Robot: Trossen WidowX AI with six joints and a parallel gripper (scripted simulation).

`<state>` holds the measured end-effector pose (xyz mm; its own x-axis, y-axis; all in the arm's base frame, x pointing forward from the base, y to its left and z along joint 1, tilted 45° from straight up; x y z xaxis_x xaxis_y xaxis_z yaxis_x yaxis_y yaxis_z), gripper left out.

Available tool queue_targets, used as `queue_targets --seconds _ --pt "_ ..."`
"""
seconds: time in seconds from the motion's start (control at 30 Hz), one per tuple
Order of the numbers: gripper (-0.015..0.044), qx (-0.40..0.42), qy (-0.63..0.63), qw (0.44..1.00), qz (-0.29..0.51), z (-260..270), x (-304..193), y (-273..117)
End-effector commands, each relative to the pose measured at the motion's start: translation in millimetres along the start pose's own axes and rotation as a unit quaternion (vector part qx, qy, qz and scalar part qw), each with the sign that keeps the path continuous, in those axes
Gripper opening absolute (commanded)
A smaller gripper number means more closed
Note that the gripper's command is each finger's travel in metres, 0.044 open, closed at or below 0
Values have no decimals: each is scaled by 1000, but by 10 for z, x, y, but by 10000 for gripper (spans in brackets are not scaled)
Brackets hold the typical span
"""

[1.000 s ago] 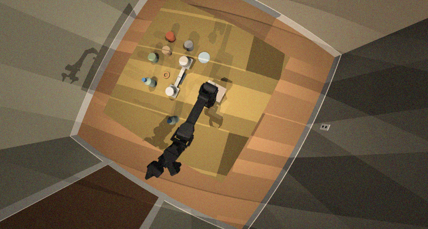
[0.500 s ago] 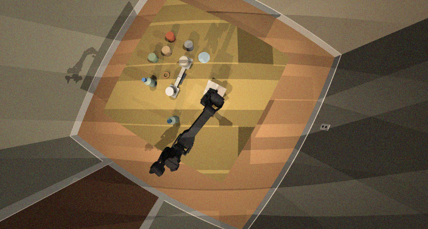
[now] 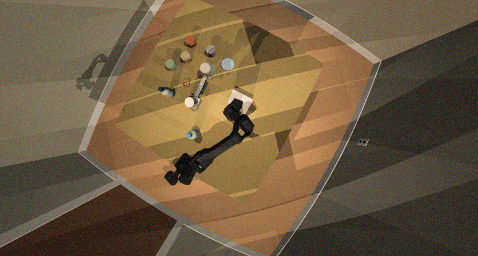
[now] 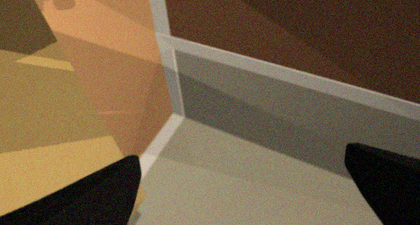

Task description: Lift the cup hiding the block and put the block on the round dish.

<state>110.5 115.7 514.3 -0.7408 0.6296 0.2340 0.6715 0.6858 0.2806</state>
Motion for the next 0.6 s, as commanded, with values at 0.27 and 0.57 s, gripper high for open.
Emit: queue_targets --seconds 0.27,0.57 --pt "440 99 9 991 85 500 -473 266" --pt "440 166 41 973 156 844 -937 325"
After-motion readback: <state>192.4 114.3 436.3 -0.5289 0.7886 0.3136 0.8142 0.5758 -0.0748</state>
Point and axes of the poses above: the point midway between the two fingers, 35 mm back from their tips, its own y axis out along the fingers, its own z axis across the jaws, x = y × z, the point moved 5 cm from there along -y, back along the fingers, and after that the axes turned 5 degrees about y, right-handed, at the moved point
